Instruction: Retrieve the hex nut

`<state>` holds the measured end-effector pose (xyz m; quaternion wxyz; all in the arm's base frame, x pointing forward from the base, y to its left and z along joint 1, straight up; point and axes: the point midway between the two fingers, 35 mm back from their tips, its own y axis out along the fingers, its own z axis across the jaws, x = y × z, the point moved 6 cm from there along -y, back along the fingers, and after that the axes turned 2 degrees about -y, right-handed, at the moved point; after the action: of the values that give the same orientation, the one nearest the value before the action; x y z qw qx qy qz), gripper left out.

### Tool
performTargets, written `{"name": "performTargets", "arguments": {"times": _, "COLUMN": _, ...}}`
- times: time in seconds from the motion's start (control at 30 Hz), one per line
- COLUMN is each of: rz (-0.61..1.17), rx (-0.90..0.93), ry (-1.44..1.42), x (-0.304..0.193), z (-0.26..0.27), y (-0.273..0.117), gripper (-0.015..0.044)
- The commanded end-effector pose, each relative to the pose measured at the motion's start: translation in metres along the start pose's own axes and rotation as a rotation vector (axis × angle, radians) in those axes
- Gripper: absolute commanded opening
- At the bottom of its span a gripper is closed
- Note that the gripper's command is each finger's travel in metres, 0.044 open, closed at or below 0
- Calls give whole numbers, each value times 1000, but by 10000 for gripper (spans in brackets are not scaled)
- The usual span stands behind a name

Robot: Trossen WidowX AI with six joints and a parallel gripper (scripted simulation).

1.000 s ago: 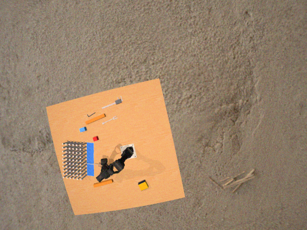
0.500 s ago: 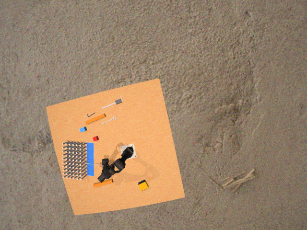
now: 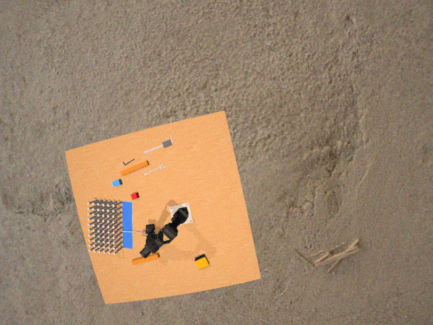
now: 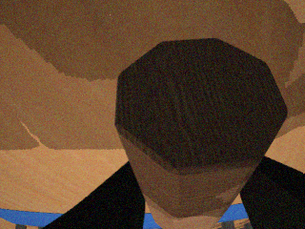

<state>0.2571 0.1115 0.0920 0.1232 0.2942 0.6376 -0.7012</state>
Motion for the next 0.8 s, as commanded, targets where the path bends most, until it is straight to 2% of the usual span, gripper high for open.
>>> {"name": "performTargets", "arguments": {"times": 0.0, "rz": 3, "rx": 3, "ry": 6, "x": 4, "z": 1, "y": -3, "gripper": 0}}
{"name": "performTargets", "arguments": {"times": 0.77, "rz": 3, "rx": 3, "ry": 6, "x": 2, "z": 0, "y": -12, "gripper": 0}}
